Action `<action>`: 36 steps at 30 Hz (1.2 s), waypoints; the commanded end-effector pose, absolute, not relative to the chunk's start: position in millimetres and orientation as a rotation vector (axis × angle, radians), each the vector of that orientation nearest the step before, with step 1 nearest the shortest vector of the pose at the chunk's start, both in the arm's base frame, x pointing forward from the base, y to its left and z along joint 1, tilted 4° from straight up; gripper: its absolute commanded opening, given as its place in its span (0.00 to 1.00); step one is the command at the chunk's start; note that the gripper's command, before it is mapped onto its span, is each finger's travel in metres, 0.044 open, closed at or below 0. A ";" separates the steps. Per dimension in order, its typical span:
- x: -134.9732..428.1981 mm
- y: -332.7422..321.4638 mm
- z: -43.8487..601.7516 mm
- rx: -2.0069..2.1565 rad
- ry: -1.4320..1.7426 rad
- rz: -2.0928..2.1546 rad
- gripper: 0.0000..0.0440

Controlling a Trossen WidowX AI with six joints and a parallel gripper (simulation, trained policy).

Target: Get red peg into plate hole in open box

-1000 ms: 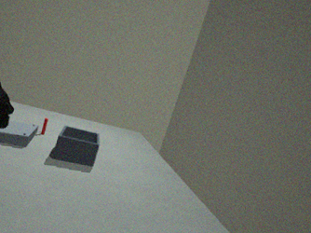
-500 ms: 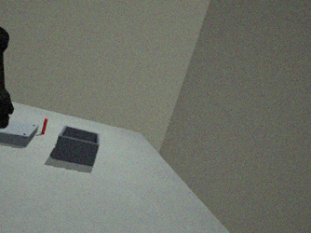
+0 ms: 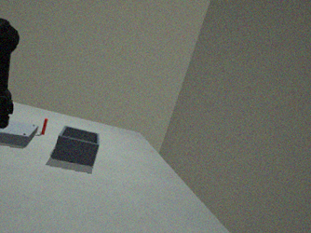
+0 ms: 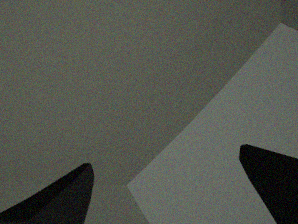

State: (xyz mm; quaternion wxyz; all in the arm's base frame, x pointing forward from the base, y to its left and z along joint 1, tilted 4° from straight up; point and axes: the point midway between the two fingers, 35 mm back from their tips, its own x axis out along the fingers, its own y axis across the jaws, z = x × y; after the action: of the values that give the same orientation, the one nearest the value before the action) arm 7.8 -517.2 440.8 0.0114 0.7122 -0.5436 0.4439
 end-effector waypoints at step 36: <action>285.4 -426.3 404.5 3.328 -1.425 2.360 1.00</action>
State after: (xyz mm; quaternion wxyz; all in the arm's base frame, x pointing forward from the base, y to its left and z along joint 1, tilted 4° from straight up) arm 276.6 -434.6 406.5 -0.5347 0.6517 -0.2825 0.4578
